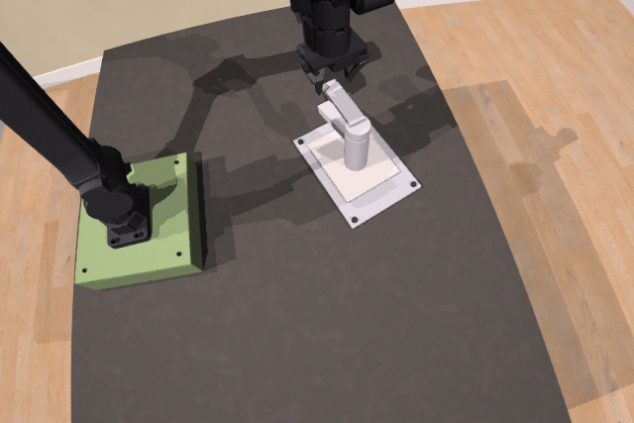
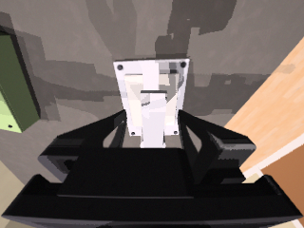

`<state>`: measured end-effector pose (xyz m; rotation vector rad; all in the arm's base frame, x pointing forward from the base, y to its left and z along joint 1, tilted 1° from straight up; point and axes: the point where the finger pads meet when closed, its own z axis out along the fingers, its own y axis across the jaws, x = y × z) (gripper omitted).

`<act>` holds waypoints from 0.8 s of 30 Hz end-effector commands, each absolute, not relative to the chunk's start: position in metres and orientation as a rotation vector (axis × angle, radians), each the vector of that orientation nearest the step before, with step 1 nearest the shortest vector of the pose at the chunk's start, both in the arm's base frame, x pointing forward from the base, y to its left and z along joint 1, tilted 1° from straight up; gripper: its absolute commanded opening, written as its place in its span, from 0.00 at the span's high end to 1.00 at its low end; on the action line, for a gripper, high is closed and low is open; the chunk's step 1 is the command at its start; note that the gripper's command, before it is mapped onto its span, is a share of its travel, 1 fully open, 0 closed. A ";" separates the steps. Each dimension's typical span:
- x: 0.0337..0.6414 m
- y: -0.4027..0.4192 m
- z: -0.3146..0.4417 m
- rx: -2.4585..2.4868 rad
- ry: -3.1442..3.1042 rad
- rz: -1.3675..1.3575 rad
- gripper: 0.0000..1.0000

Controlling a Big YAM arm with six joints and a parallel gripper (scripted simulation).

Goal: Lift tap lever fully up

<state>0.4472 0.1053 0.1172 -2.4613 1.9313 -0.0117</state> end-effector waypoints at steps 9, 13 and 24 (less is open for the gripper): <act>0.450 0.107 0.109 -2.467 1.930 -0.005 0.34; 0.454 0.108 0.113 -2.462 1.925 -0.013 0.34; 0.457 0.109 0.116 -2.457 1.922 -0.021 0.34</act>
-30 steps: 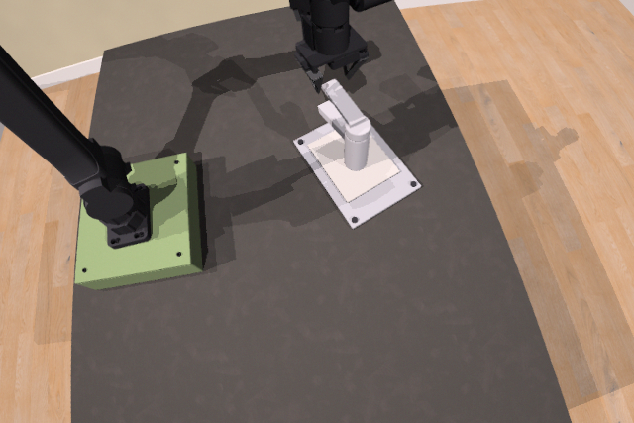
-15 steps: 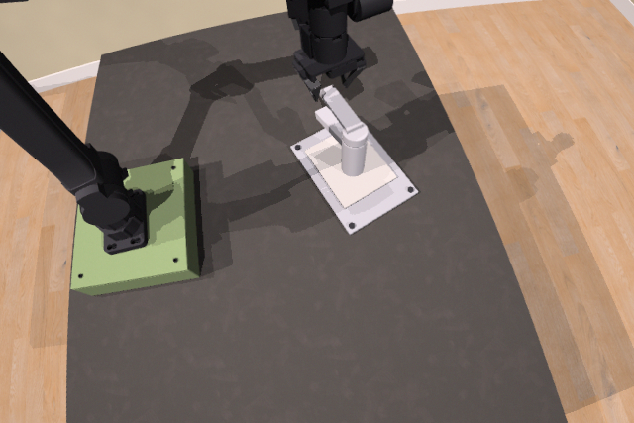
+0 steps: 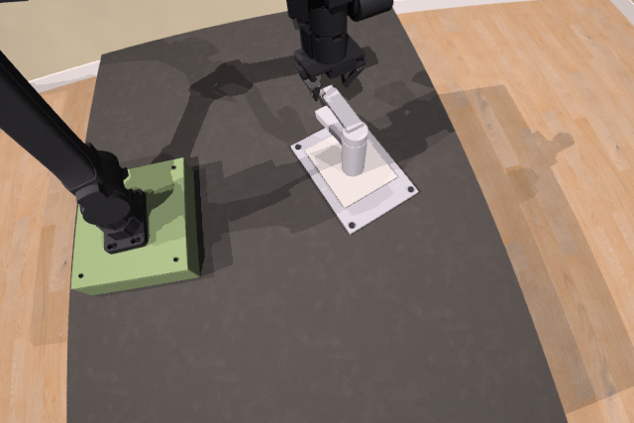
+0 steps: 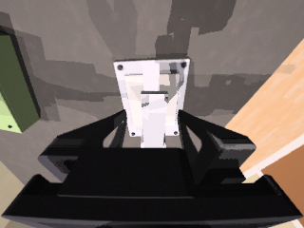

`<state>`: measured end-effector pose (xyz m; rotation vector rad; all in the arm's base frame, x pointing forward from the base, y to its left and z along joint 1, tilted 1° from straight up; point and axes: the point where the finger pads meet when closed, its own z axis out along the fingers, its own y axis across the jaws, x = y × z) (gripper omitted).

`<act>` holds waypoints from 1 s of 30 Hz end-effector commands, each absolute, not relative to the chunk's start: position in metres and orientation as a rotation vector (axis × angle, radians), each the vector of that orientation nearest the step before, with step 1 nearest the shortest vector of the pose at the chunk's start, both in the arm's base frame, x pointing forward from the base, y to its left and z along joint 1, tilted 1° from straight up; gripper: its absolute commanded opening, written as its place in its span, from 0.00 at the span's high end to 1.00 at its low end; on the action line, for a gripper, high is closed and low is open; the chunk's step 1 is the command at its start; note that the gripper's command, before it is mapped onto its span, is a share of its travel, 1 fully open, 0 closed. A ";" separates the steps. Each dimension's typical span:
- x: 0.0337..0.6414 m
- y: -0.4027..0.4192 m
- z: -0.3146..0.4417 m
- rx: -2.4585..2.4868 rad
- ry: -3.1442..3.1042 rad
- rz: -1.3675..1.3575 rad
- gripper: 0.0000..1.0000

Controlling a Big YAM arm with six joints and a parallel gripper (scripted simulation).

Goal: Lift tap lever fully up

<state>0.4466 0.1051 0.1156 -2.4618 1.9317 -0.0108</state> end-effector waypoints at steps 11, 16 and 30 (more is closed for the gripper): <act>0.458 0.109 0.117 -2.456 1.921 -0.022 0.34; 0.458 0.109 0.117 -2.455 1.920 -0.023 0.34; 0.464 0.111 0.122 -2.448 1.915 -0.034 0.34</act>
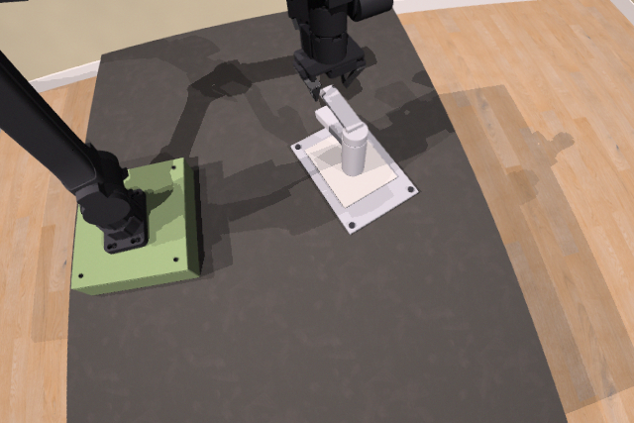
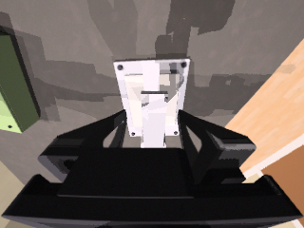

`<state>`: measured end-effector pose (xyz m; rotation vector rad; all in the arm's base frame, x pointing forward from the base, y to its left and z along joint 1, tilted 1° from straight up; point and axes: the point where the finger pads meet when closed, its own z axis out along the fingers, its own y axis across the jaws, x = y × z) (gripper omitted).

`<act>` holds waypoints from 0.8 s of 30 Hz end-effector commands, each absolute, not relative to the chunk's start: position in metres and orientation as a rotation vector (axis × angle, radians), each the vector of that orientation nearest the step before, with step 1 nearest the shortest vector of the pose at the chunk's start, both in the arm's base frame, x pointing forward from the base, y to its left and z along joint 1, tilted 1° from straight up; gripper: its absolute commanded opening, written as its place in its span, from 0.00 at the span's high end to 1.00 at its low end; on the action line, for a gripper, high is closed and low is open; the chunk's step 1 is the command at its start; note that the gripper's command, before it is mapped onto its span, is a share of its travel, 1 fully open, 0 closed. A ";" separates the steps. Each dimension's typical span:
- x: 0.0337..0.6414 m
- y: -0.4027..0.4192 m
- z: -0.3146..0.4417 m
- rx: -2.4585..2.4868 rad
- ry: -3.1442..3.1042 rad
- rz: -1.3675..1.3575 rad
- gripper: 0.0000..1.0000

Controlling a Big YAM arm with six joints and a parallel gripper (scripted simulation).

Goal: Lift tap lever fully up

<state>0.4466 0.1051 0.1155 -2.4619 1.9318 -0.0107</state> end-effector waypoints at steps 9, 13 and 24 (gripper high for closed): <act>0.467 0.113 0.125 -2.445 1.912 -0.039 0.34; 0.464 0.113 0.123 -2.449 1.915 -0.033 0.34; 0.459 0.111 0.117 -2.459 1.923 -0.018 0.34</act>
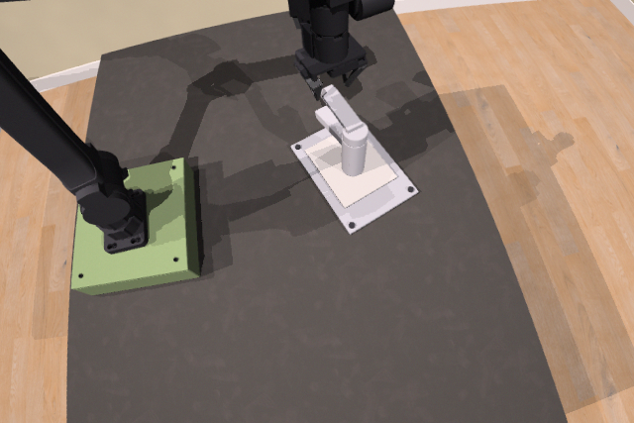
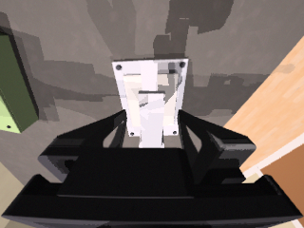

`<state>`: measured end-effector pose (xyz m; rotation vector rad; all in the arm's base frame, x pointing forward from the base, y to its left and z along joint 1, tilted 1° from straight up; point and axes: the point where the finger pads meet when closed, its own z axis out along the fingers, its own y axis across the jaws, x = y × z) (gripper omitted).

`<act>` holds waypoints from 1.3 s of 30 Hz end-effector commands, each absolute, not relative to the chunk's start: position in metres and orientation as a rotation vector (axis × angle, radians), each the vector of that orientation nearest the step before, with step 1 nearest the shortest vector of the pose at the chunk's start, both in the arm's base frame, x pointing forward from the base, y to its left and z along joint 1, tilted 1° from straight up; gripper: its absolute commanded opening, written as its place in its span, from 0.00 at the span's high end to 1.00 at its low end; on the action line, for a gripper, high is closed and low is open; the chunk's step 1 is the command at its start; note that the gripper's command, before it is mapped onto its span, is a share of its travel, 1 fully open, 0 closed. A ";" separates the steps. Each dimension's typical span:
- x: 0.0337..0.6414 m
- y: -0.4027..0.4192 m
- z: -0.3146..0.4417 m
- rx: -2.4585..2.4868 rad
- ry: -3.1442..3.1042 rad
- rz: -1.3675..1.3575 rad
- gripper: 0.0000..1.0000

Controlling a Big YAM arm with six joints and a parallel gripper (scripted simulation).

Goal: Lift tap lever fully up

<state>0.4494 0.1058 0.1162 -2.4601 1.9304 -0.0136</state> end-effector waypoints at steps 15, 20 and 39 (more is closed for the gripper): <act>0.458 0.111 0.116 -2.460 1.924 -0.015 0.34; 0.457 0.111 0.116 -2.460 1.924 -0.015 0.34; 0.452 0.111 0.112 -2.467 1.930 -0.004 0.34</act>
